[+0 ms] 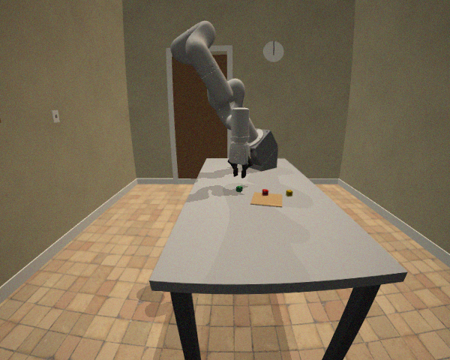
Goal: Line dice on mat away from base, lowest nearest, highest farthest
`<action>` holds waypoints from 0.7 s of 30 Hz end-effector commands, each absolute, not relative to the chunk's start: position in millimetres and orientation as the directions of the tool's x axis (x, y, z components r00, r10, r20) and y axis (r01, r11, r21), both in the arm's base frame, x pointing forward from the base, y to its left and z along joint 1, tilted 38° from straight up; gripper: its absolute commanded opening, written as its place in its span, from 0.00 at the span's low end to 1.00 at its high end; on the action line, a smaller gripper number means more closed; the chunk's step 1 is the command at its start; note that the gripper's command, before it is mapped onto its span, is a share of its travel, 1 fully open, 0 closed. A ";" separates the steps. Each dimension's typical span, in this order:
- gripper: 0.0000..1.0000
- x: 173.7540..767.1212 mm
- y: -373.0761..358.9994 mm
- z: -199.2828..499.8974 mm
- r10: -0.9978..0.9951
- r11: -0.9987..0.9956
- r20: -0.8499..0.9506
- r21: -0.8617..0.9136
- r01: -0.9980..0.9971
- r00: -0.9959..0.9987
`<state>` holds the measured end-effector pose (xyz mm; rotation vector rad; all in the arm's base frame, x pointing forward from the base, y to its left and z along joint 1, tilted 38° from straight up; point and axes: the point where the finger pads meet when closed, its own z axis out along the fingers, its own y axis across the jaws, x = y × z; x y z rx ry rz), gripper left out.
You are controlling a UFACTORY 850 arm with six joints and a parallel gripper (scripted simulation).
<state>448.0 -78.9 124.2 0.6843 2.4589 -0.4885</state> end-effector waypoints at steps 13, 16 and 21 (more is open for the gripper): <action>0.42 455.8 -87.5 109.7 0.365 0.806 -0.581 -0.194 0.559 -0.727; 0.42 457.1 -89.1 107.2 0.365 0.806 -0.581 -0.194 0.559 -0.727; 0.42 460.3 -92.8 101.0 0.365 0.806 -0.581 -0.194 0.559 -0.727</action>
